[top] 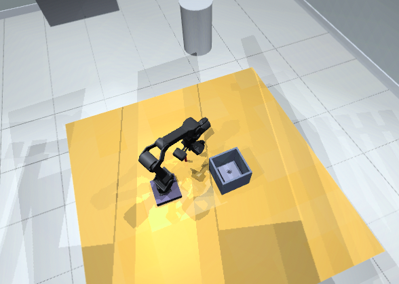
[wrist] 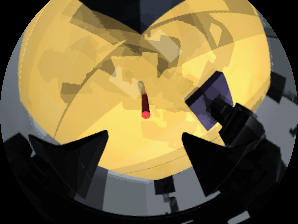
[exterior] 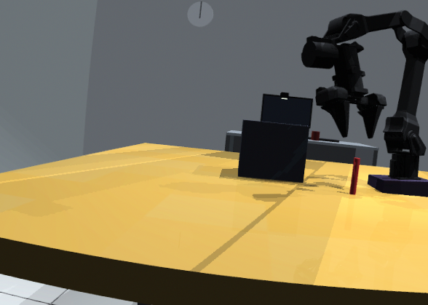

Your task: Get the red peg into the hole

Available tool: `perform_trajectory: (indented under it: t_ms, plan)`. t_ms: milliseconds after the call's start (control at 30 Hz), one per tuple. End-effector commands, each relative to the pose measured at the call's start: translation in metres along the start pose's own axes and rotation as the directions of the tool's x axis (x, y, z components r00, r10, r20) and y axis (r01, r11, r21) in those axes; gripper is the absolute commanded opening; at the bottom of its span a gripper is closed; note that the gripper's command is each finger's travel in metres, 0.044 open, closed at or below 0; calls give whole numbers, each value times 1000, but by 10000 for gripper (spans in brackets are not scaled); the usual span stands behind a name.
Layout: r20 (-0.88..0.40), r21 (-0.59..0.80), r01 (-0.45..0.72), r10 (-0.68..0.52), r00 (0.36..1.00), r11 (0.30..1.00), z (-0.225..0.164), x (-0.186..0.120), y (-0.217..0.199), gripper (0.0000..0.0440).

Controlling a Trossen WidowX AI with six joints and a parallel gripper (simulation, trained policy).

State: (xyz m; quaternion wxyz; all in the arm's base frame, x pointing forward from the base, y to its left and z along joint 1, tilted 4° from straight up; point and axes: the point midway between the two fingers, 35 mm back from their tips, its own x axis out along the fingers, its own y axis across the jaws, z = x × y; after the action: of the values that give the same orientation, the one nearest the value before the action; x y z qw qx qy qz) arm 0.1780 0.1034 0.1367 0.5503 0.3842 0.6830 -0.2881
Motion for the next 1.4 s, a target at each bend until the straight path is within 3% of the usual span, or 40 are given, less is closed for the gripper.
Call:
perform_trajectory:
  t_ms: [0,600,733,1200,1367]
  plan:
    - [0,47,33,-33,999,998,1,14,-5,440]
    - [5,221,78,-81,997,972,11,68,-14,425]
    - [8,234,70,-74,997,970,13,77,-12,363]
    - [-9,214,65,-65,998,975,16,91,-2,21]
    - [-24,206,12,-7,1000,978,13,81,5,4]
